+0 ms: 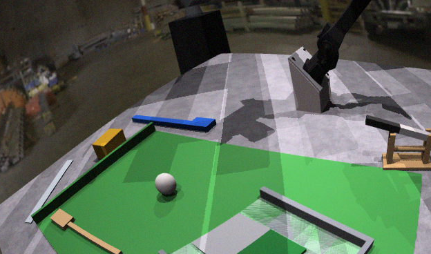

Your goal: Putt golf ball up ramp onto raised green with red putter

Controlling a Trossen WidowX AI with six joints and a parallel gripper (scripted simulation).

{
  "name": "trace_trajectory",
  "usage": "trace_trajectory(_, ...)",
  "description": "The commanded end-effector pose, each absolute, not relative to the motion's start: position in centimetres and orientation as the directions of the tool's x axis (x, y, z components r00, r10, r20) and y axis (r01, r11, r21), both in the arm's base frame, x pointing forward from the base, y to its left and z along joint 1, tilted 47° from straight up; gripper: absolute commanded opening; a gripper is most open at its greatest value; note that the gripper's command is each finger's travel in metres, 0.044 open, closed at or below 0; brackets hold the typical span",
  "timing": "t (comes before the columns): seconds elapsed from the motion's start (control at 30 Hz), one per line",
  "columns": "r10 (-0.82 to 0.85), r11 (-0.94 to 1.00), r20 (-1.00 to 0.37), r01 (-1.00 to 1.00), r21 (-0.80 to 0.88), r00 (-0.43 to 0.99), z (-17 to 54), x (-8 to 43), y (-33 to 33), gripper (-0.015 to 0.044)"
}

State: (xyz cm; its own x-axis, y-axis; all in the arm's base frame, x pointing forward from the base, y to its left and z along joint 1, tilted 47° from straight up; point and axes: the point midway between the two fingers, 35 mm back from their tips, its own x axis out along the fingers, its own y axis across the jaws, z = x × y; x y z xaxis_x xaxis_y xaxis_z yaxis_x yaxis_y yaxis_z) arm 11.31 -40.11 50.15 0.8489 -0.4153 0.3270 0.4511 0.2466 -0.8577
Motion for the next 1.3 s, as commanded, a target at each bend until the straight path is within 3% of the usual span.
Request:
trace_trajectory(0.0,-0.414,0.252,0.324,0.449,-0.857,0.851,50.0,11.5,-40.1,0.0426)
trace_trajectory(0.37,-0.261,0.548,0.069,0.207,-0.81,0.963,42.1,24.8,-36.7,0.044)
trace_trajectory(0.67,-0.065,0.659,-0.136,-0.06,-0.75,0.989,36.1,31.6,-30.0,0.044)
trace_trajectory(0.97,0.192,0.66,-0.344,-0.38,-0.648,0.919,30.2,35.3,-20.3,0.044)
trace_trajectory(1.27,0.464,0.52,-0.522,-0.697,-0.494,0.716,25.1,34.8,-9.3,0.044)
